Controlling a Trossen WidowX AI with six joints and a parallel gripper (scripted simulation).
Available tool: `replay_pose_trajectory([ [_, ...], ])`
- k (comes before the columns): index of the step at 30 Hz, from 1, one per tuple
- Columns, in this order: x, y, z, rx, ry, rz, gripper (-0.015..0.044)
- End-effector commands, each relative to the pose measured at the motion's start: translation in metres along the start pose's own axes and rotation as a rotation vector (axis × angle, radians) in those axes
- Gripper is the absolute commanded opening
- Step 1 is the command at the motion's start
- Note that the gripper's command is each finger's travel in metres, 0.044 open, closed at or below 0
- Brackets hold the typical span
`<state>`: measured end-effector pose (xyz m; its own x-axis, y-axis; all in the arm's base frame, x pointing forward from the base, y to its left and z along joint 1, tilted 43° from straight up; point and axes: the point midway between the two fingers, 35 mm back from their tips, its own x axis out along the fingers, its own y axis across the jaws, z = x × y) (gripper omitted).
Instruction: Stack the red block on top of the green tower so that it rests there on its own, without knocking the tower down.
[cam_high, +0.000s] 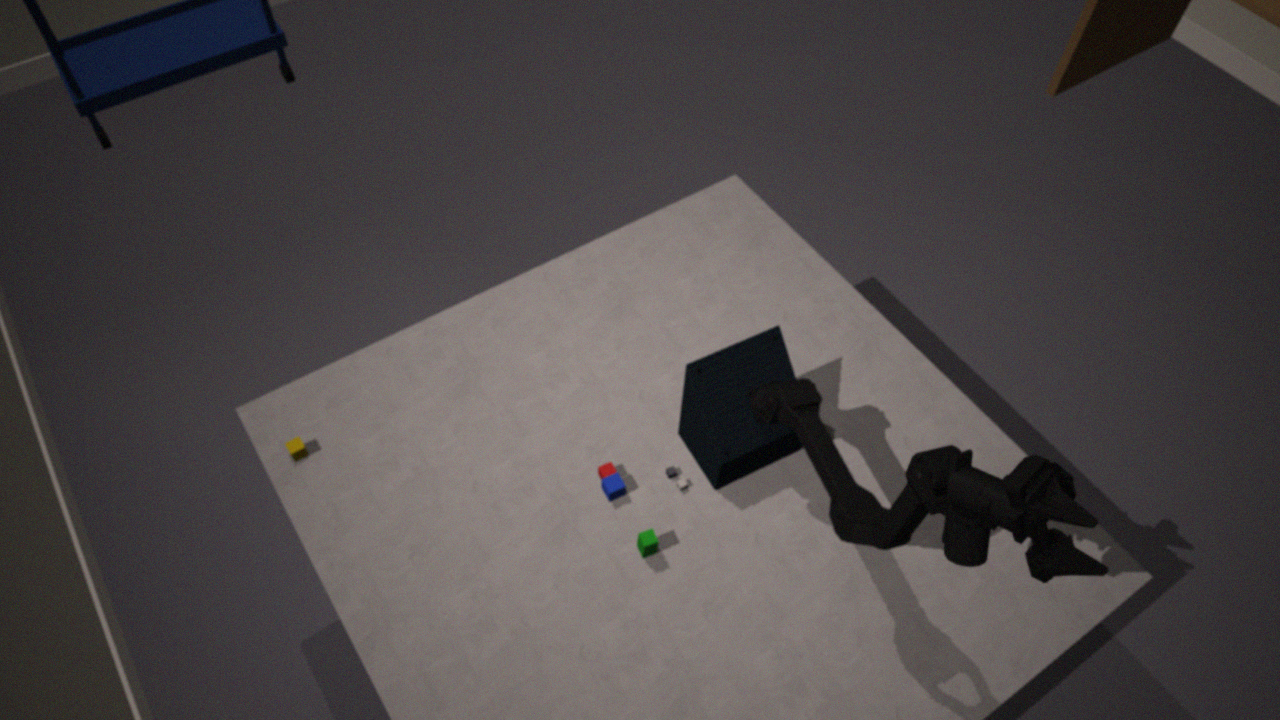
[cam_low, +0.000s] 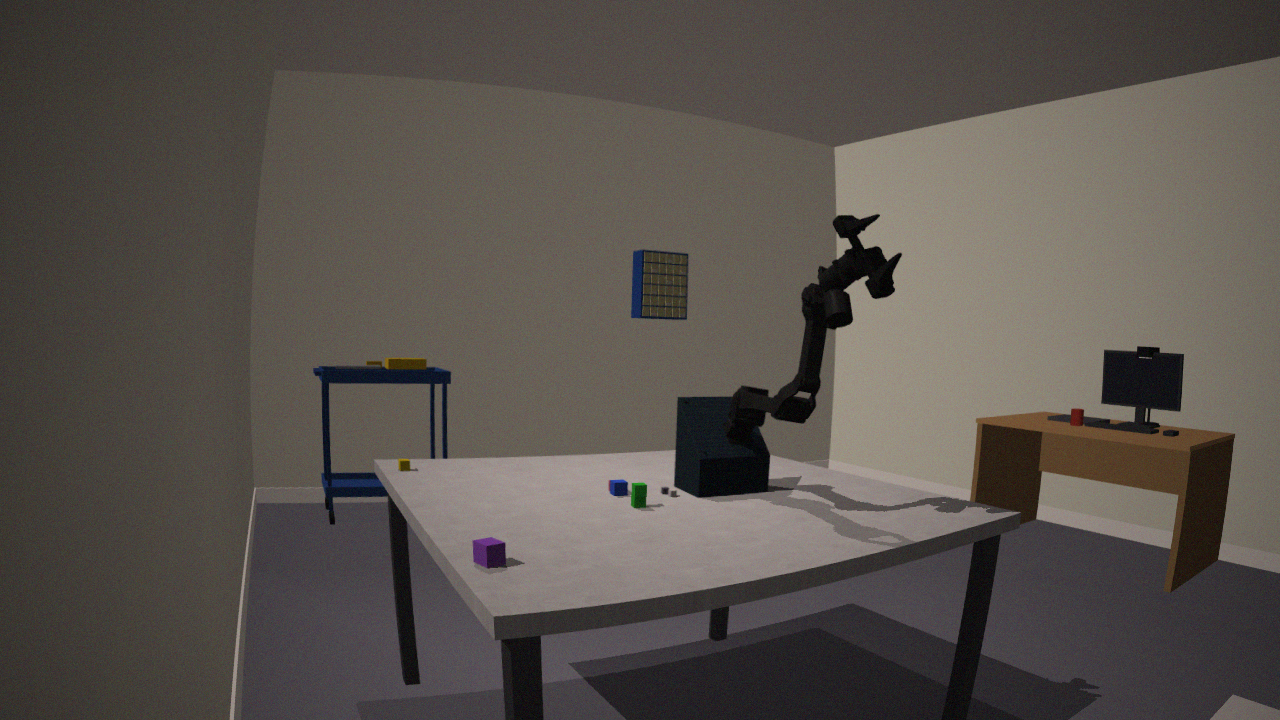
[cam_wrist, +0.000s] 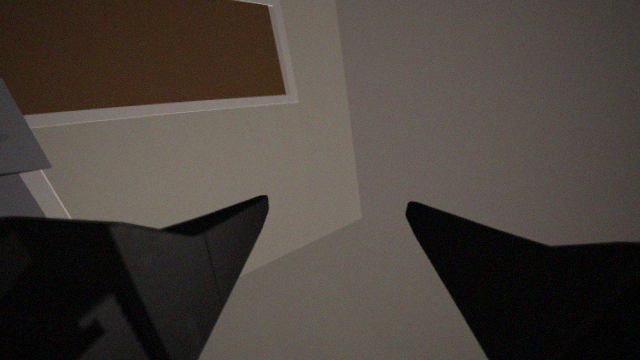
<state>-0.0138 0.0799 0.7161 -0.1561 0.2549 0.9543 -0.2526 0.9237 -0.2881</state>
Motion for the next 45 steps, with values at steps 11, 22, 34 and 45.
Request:
replay_pose_trajectory([
  [11, -0.061, -0.186, 0.062, -0.373, -0.006, -0.535, 0.0440],
  [22, -0.133, -0.282, 0.051, -0.438, 0.154, -0.804, 0.0440],
  [34, -0.245, -0.368, -0.003, -0.479, 0.502, -1.076, 0.0440],
  [45, -0.393, -0.415, -0.072, -0.594, 1.115, -1.201, 0.0440],
])
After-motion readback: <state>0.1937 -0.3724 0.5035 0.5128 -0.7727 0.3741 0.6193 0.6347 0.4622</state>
